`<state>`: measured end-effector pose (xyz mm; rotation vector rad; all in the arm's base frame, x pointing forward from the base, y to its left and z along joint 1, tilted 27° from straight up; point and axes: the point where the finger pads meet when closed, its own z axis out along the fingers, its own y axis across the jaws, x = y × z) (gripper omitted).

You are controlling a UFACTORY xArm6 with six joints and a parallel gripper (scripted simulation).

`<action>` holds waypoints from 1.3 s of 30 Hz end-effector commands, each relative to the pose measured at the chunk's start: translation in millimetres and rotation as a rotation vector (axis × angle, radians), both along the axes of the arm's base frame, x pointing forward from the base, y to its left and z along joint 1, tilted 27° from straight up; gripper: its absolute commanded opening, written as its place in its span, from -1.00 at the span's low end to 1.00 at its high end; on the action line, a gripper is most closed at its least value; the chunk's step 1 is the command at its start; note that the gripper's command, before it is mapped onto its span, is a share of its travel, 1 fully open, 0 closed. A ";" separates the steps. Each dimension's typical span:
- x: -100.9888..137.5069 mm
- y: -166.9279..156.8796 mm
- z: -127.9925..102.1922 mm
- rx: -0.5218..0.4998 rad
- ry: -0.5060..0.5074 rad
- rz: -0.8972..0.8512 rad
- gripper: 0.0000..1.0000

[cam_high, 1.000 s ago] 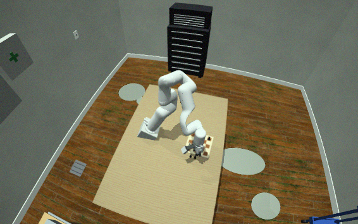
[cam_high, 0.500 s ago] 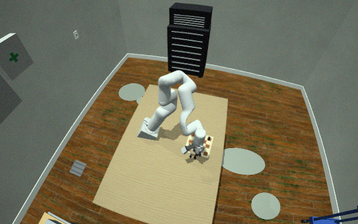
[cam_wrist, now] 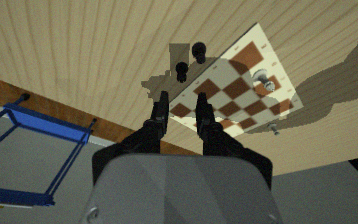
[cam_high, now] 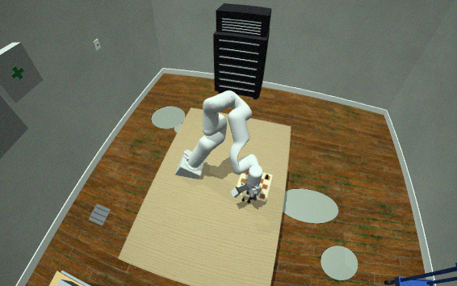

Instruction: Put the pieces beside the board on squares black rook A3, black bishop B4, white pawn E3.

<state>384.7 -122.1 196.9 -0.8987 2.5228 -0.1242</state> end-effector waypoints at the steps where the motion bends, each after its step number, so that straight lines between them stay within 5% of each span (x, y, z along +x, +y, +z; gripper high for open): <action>1: 3.4 -0.2 -4.0 -0.001 -0.003 0.000 -0.25; 39: 19.8 0.8 -37.4 -0.001 -0.003 0.000 -0.25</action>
